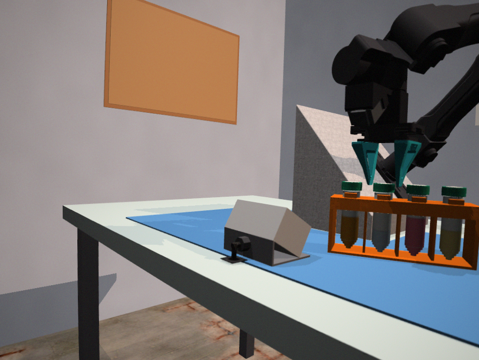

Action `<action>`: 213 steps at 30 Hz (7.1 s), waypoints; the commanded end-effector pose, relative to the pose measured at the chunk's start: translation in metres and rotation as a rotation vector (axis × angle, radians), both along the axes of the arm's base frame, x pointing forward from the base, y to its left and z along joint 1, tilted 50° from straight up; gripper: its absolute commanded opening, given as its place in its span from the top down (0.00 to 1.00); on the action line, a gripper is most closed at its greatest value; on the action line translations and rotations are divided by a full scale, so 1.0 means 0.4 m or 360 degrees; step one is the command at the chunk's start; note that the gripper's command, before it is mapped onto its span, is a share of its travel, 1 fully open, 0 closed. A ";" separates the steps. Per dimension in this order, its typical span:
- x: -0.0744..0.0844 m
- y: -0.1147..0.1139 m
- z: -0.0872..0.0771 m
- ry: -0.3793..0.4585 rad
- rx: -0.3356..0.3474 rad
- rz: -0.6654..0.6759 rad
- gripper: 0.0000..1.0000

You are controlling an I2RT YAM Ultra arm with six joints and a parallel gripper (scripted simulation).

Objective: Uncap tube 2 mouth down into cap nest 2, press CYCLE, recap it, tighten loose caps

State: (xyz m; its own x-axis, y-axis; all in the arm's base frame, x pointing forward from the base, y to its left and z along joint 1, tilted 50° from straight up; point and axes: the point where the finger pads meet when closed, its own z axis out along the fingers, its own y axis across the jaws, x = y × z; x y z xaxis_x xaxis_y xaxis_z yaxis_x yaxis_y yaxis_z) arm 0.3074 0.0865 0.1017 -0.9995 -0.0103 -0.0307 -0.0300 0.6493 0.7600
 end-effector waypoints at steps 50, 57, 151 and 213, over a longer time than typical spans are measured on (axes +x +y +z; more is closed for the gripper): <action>0.011 0.010 -0.007 0.0264 0.0008 -0.0266 1.00; 0.011 0.009 -0.007 0.0433 0.0013 -0.0411 1.00; 0.069 -0.093 -0.076 0.0115 0.0002 -0.0141 0.51; 0.068 -0.069 -0.096 0.0357 0.0010 -0.0347 1.00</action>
State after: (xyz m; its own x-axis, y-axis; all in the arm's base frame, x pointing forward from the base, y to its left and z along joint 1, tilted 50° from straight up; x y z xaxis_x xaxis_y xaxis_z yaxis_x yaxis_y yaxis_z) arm 0.3312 0.0617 0.0614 -0.9782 0.1452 0.1484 0.2071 0.6322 0.7466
